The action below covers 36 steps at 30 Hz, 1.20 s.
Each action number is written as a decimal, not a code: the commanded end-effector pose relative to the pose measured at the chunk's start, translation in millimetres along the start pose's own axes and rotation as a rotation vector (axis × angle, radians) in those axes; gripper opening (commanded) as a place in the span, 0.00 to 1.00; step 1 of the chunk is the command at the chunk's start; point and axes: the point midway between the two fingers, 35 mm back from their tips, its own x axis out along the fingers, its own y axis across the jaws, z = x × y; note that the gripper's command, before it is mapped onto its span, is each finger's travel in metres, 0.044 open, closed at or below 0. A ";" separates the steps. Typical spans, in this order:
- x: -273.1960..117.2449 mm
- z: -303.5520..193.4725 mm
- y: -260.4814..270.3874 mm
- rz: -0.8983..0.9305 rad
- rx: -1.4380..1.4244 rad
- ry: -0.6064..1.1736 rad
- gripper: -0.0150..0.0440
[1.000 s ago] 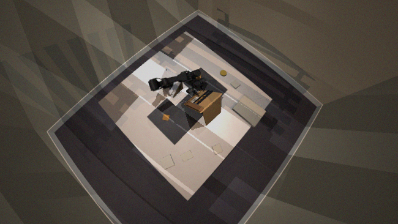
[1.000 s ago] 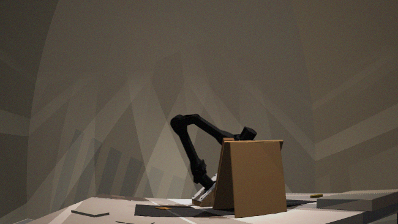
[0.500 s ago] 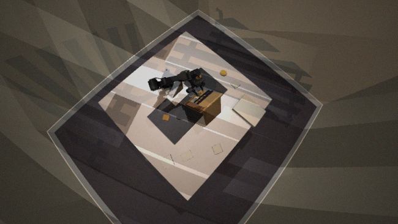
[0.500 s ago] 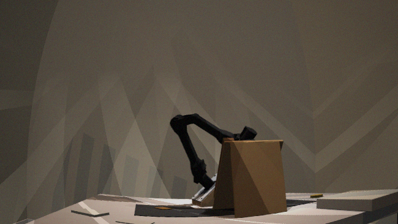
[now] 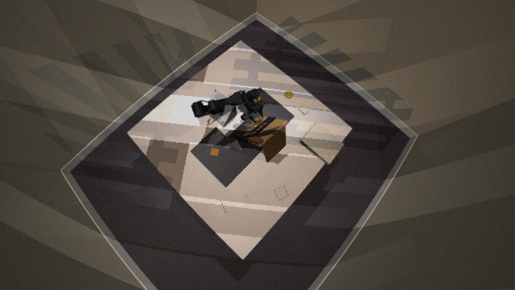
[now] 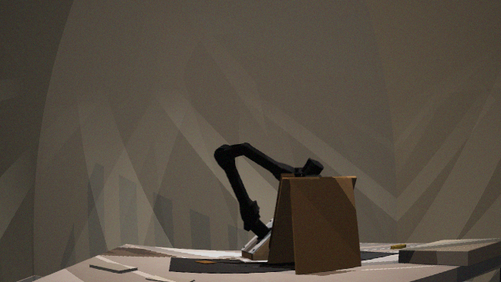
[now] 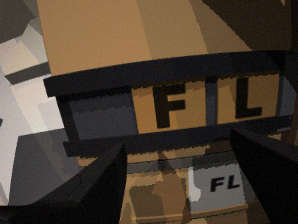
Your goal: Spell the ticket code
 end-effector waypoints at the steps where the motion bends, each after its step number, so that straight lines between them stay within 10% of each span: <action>1: -0.5 3.3 0.1 -0.002 0.010 -0.004 0.75; 21: -1.0 6.3 0.2 -0.002 0.010 -0.004 0.75; 32: -0.6 3.5 0.2 0.000 0.002 0.000 0.26; 36: -0.6 3.5 0.2 0.000 0.002 0.000 0.25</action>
